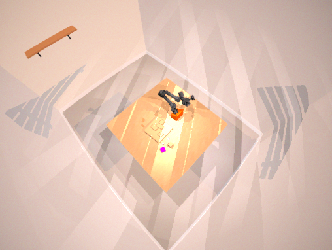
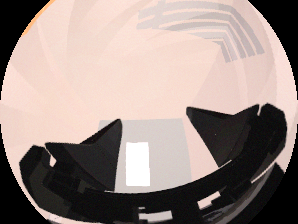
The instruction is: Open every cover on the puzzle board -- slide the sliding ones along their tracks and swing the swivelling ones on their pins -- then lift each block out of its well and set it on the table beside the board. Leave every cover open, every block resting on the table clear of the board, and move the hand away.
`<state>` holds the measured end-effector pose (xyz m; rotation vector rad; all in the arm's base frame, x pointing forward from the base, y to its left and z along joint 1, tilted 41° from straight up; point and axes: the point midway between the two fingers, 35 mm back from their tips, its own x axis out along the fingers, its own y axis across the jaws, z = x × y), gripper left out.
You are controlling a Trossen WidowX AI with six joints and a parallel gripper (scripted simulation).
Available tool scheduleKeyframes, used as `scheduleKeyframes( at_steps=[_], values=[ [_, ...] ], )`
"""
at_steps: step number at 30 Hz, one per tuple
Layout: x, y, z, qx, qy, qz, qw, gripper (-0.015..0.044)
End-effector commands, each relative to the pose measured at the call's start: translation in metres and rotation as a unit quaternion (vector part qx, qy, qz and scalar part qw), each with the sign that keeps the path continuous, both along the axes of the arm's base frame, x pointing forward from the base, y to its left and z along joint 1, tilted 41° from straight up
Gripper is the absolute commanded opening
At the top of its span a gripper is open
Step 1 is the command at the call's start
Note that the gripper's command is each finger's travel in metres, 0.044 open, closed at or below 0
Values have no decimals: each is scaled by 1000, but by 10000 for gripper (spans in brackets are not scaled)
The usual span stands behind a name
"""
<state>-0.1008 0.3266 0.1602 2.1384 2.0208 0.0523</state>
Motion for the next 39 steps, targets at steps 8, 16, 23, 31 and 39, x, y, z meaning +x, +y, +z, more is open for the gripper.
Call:
scheduleKeyframes(
  at_steps=[8, 16, 23, 31, 39],
  values=[
    [25, 17, -13, -48, -89, -35, 994, 190],
    [60, 32, -29, -112, -185, -69, 974, 0],
    [92, 40, -43, -175, -260, -89, 945, 0],
    [131, 45, -58, -256, -338, -101, 900, 0],
    [172, 44, -74, -341, -403, -100, 844, 0]
  ],
)
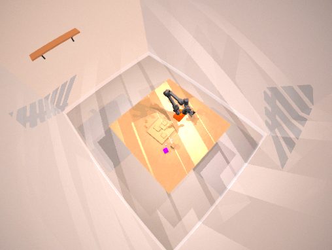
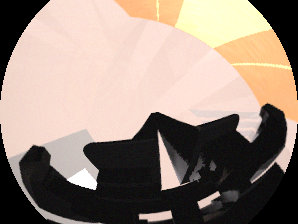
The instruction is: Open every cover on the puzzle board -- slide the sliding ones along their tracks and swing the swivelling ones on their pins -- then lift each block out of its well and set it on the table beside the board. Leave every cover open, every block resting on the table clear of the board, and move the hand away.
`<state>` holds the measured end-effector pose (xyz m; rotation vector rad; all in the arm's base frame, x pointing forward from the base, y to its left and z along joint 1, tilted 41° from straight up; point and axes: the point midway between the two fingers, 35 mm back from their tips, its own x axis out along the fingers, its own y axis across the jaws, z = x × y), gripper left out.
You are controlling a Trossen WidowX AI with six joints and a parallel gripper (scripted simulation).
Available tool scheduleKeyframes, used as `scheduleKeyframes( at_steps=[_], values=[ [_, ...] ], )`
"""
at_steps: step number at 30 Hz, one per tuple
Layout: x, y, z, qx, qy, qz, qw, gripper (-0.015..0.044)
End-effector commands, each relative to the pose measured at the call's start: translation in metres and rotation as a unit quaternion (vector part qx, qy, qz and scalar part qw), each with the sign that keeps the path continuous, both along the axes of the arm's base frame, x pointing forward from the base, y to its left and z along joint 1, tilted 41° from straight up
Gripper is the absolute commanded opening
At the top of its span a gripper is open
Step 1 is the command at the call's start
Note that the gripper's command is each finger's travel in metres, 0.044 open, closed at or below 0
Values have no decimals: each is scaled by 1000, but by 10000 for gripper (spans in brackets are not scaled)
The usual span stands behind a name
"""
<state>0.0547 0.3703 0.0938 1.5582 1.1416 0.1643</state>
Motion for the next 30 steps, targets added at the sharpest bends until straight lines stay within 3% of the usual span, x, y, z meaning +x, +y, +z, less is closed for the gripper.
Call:
scheduleKeyframes(
  at_steps=[1, 11, 30],
  values=[
    [22, -1, -9, -57, -34, -6, 998, 0],
    [72, -12, -28, -188, -91, -18, 978, 0],
    [157, -58, -55, -399, -116, -18, 910, 0]
  ],
)
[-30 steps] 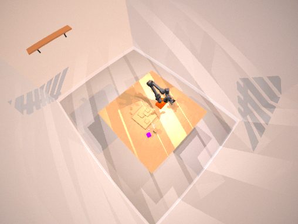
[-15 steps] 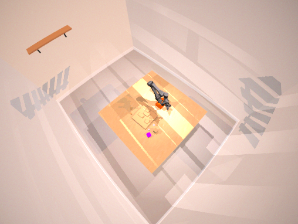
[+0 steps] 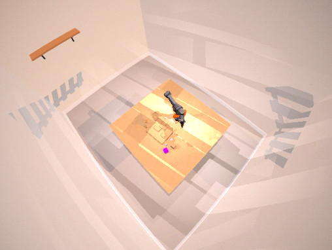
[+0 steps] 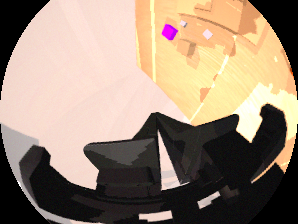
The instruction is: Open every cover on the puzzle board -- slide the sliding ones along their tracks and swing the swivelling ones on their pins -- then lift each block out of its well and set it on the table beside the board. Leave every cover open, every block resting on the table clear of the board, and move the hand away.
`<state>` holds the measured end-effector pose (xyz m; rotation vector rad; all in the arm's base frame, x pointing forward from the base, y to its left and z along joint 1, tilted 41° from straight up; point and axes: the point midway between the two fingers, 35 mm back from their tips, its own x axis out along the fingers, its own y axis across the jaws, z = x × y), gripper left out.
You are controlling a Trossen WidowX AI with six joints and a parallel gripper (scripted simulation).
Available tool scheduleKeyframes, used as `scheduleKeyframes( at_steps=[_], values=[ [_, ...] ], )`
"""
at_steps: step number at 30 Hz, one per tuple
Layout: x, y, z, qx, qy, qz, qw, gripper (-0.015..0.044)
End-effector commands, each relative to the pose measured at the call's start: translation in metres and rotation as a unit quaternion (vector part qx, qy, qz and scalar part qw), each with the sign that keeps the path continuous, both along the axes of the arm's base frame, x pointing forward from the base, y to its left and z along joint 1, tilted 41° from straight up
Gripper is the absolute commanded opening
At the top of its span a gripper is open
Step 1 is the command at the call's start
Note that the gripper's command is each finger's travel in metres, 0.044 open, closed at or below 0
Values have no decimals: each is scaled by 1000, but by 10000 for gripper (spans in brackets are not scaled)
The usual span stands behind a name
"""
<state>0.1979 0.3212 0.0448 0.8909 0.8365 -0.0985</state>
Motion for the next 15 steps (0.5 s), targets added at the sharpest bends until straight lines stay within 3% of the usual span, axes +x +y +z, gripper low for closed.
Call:
scheduleKeyframes(
  at_steps=[1, 15],
  values=[
    [18, -12, -8, -62, 2, 3, 998, 0],
    [71, -66, -26, -242, 33, 18, 970, 0]
  ],
)
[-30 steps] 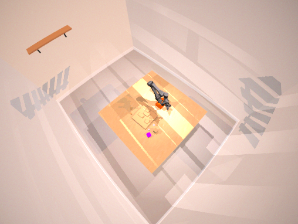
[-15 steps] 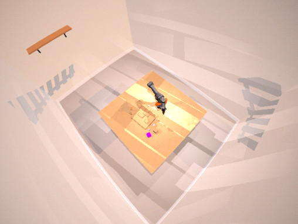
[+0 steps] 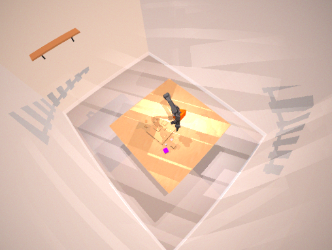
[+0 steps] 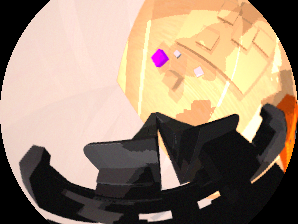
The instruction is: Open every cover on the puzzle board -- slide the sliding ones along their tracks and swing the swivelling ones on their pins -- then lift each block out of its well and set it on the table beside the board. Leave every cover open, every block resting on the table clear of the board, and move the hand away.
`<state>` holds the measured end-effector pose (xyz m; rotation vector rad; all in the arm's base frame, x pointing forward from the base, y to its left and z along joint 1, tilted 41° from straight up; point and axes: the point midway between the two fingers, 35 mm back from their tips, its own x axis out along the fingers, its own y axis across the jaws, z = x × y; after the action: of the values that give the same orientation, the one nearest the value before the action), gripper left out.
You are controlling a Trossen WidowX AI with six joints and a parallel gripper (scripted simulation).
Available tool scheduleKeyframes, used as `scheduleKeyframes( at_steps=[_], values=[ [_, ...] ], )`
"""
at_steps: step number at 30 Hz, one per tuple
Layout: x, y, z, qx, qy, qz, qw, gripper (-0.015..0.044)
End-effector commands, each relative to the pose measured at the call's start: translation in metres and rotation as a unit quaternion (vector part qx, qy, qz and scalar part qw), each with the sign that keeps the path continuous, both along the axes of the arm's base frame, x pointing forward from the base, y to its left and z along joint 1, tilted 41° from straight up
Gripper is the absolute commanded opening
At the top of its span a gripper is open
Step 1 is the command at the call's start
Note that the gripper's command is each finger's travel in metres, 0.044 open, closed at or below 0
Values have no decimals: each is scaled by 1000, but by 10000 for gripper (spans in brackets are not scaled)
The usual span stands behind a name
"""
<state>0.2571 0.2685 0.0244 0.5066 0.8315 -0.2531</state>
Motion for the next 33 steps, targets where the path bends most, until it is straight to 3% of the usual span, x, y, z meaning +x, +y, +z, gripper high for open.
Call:
scheduleKeyframes(
  at_steps=[1, 17, 33],
  values=[
    [15, -18, -7, -59, 17, 5, 998, 0],
    [55, -95, -24, -254, 138, 43, 956, 0],
    [73, -178, -30, -377, 314, 110, 864, 0]
  ],
)
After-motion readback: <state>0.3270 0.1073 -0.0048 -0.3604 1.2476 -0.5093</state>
